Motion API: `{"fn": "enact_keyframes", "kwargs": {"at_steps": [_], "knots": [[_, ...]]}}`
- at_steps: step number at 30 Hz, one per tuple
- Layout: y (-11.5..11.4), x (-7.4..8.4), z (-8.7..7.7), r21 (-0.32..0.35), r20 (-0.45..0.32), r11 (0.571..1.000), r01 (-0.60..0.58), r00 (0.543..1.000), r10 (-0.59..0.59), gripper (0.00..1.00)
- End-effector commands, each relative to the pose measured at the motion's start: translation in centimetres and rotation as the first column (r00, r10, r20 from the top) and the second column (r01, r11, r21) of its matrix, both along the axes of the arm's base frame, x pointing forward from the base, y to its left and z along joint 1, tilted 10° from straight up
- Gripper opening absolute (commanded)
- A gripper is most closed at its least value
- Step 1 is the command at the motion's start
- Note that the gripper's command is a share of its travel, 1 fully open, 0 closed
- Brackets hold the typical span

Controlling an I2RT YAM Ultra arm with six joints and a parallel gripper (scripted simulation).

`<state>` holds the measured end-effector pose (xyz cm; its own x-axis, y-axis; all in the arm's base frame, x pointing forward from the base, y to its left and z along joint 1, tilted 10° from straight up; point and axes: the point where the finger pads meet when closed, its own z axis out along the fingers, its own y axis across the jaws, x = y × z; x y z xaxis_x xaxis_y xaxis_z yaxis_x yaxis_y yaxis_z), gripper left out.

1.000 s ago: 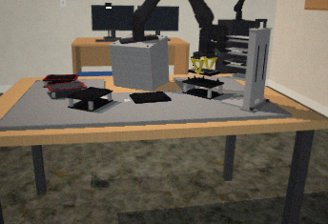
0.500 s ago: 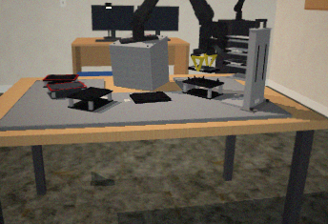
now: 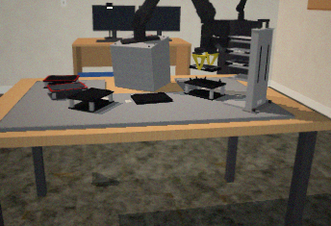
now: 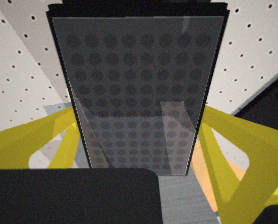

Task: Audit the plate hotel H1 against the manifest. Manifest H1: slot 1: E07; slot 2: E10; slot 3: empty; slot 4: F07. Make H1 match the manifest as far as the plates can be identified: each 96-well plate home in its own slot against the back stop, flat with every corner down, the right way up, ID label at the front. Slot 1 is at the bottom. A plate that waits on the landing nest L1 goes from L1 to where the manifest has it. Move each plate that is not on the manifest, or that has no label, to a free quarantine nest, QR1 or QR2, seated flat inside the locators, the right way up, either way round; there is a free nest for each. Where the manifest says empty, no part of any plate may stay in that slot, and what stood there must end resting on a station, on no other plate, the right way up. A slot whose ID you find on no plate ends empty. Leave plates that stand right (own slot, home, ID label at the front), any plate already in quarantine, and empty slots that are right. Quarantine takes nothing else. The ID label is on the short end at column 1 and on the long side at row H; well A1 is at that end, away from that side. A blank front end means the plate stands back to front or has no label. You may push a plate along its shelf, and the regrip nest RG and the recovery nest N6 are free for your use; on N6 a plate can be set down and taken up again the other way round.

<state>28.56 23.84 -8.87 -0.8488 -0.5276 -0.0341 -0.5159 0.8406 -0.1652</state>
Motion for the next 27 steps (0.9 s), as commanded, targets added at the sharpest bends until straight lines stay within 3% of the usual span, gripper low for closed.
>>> {"fn": "enact_keyframes", "kwargs": {"at_steps": [1, 19, 27], "knots": [[1.6, 1.0, 2.0, 0.038, 0.046, 0.999, -0.006, 0.999, 0.004, 0.86], [1.8, 1.2, 2.0, 0.045, 0.054, 0.999, -0.006, 0.999, 0.004, 0.86], [1.8, 0.7, 4.1, 0.038, 0.046, 0.999, -0.006, 0.999, 0.005, 0.86]]}}
